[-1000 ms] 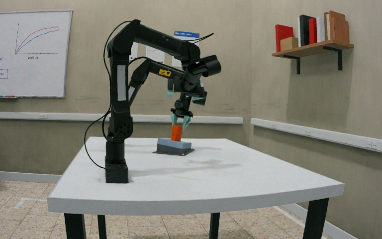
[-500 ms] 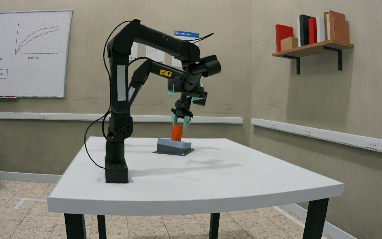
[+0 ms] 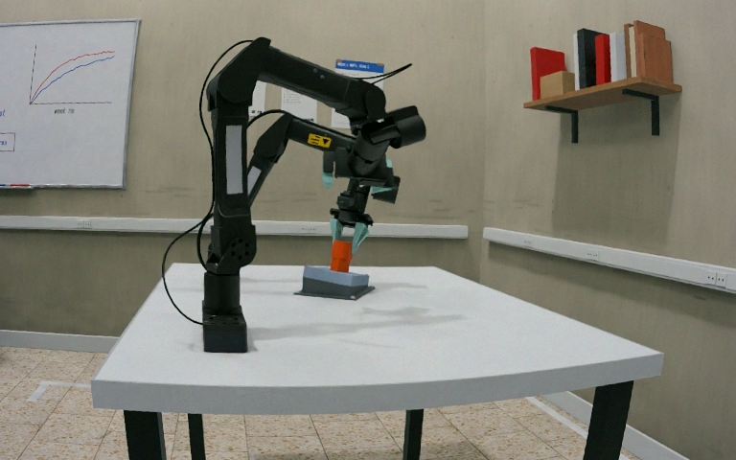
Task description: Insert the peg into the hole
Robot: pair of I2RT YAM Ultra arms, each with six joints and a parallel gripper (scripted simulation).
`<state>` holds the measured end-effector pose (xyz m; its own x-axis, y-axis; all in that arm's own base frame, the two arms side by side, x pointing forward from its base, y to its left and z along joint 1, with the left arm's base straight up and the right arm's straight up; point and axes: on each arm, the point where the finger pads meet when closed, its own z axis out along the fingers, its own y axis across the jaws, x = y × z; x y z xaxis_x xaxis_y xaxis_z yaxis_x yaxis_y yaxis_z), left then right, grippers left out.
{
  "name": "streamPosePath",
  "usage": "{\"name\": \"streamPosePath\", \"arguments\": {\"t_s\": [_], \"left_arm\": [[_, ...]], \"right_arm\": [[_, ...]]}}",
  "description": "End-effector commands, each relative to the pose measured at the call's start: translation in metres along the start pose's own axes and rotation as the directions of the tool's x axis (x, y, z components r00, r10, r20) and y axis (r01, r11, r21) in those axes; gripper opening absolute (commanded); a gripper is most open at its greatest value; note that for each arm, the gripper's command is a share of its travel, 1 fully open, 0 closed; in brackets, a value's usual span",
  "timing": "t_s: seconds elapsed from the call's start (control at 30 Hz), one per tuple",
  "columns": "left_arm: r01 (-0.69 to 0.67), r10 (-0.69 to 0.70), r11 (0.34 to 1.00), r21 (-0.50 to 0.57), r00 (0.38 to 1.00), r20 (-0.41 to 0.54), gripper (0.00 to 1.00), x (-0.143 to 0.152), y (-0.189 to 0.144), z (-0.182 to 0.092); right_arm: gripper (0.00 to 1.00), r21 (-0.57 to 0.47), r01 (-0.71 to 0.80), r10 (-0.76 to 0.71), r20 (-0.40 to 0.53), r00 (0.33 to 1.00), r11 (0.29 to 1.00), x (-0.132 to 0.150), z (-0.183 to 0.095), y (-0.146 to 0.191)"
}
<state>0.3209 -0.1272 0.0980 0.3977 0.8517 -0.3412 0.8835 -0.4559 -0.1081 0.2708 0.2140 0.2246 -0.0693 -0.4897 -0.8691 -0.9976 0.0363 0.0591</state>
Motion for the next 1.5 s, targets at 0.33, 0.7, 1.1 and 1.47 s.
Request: {"name": "streamPosePath", "arguments": {"t_s": [0.33, 0.7, 1.1, 1.47], "left_arm": [[-0.017, 0.017, 0.999, -0.037, 1.000, -0.004, 0.40, -0.013, -0.001, -0.011], [-0.011, 0.011, 1.000, -0.028, 1.000, 0.011, 0.40, -0.012, -0.005, -0.010], [-0.015, 0.016, 0.999, -0.035, 1.000, 0.004, 0.40, -0.007, -0.001, -0.006], [-0.012, 0.012, 0.998, -0.056, 1.000, 0.007, 0.40, -0.006, 0.000, -0.003]], "right_arm": [[1.00, -0.012, 0.024, -0.024, 0.034, 0.999, 1.000, -0.016, -0.005, 0.003], [1.00, -0.012, 0.024, -0.024, 0.034, 0.999, 1.000, -0.016, -0.005, 0.003], [1.00, -0.012, 0.024, -0.024, 0.034, 0.999, 1.000, -0.016, -0.005, 0.003], [1.00, -0.012, 0.024, -0.024, 0.034, 0.999, 1.000, -0.016, -0.005, 0.003]]}}
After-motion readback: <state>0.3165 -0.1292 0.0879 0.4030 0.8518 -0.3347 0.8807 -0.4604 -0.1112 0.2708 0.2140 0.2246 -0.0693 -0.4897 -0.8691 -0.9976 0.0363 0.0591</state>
